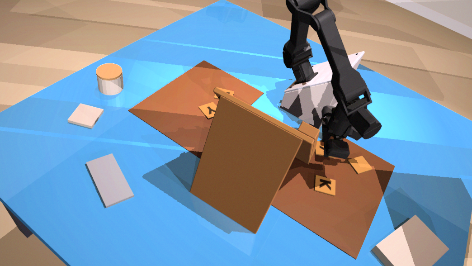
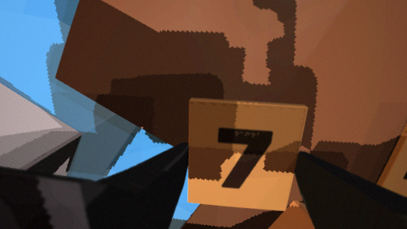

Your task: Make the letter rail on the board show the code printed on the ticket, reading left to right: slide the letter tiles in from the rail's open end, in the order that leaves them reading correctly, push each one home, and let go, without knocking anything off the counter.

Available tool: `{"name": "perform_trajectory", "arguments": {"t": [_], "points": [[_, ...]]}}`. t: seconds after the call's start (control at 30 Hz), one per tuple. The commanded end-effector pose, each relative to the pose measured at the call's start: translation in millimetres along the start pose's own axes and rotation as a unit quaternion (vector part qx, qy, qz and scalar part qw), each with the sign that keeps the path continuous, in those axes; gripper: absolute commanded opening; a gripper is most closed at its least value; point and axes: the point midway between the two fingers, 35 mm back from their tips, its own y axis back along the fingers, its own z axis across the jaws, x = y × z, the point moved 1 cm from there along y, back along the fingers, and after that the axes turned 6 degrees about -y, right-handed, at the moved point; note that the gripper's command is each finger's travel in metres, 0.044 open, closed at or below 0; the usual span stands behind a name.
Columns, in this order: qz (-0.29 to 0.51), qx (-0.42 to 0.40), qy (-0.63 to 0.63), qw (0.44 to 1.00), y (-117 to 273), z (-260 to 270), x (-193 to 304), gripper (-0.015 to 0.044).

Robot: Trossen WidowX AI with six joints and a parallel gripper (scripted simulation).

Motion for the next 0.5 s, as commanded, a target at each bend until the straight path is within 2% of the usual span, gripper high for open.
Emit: {"name": "perform_trajectory", "arguments": {"t": [0.0,0.47], "points": [[-0.004,0.000,-0.003,1.000,3.1,-0.4,-0.4,0.0000],[-0.004,0.000,-0.003,1.000,8.5,0.6,1.0,0.0000]]}}
